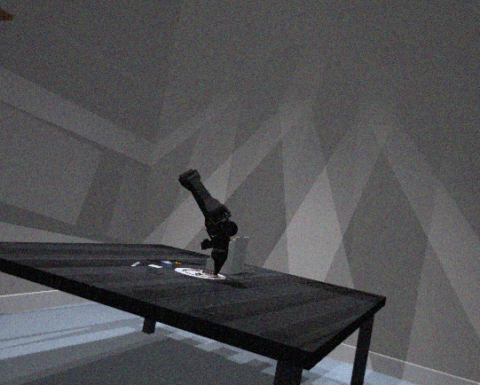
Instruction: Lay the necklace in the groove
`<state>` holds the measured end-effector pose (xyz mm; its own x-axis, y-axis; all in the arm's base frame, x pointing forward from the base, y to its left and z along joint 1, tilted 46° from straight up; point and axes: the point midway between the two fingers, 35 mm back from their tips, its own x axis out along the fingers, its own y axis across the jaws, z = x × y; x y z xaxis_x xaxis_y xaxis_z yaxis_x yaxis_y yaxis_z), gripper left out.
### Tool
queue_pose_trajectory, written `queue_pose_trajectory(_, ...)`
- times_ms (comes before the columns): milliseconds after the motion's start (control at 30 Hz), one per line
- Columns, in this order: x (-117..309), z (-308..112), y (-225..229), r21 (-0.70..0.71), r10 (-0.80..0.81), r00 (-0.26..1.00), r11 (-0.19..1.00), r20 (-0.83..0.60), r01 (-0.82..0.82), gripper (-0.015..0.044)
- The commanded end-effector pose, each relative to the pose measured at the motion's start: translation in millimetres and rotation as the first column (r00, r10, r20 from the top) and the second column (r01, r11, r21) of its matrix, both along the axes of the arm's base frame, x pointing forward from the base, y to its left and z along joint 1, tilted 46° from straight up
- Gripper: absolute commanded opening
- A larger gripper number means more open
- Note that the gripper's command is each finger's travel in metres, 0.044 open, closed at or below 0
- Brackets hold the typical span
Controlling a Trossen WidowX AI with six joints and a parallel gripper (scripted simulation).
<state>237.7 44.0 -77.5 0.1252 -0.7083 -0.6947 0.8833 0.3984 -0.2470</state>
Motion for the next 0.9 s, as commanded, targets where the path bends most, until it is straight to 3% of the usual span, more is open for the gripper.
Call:
queue_pose_trajectory(0,0.6,0.7,1.5,0.003,-0.004,1.0,1.0,0.003,0.004,0.044)
queue_pose_trajectory(767,0.6,0.7,1.5,0.003,-0.004,1.0,1.0,0.003,0.004,0.044)
queue_pose_trajectory(867,1.3,8.5,6.8,0.017,-0.07,0.995,0.997,0.068,0.069,0.0361)
